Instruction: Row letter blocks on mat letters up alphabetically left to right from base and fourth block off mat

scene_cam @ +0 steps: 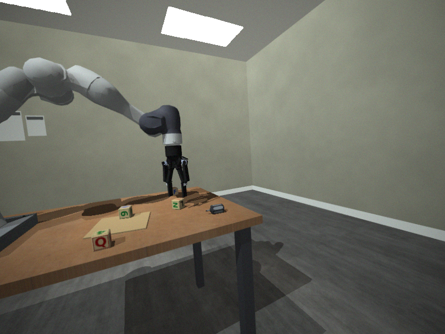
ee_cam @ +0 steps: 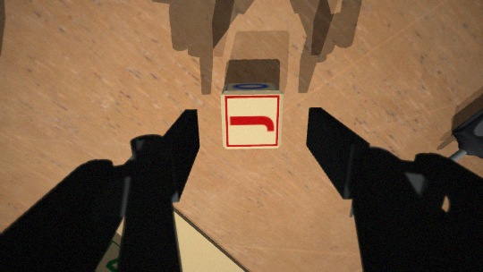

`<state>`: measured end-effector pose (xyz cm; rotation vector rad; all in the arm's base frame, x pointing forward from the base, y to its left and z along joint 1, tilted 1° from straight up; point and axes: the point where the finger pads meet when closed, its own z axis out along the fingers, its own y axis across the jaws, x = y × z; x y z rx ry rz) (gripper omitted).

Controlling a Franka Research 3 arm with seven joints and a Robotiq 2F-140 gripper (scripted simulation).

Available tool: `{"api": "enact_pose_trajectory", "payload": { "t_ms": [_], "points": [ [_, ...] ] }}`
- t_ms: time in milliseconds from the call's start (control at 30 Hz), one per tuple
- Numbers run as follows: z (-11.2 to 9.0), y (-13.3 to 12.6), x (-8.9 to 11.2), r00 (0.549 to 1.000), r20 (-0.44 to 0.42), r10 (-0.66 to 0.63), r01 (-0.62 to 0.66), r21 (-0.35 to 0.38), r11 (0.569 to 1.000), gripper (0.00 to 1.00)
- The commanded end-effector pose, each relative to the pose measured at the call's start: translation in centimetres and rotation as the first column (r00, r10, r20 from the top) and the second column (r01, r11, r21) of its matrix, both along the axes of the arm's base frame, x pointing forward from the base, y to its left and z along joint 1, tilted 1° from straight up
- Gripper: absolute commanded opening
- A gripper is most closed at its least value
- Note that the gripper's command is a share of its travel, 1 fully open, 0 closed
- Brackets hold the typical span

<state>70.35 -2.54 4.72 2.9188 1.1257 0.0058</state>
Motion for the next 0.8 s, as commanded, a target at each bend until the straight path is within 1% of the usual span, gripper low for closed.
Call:
{"api": "enact_pose_trajectory", "payload": {
  "t_ms": [0,100,233,567,633,767],
  "points": [
    [-0.2,0.0,0.0,1.0,0.001,0.001,-0.001,0.003,1.0,0.55],
    [-0.2,0.0,0.0,1.0,0.001,0.001,-0.001,0.003,1.0,0.55],
    [-0.8,0.0,0.0,1.0,0.001,0.001,-0.001,0.003,1.0,0.55],
    [-3.8,0.0,0.0,1.0,0.001,0.001,-0.001,0.003,1.0,0.55],
    [-3.8,0.0,0.0,1.0,0.001,0.001,-0.001,0.003,1.0,0.55],
    [-4.8,0.0,0.0,1.0,0.001,0.001,-0.001,0.003,1.0,0.55]
  ]
}}
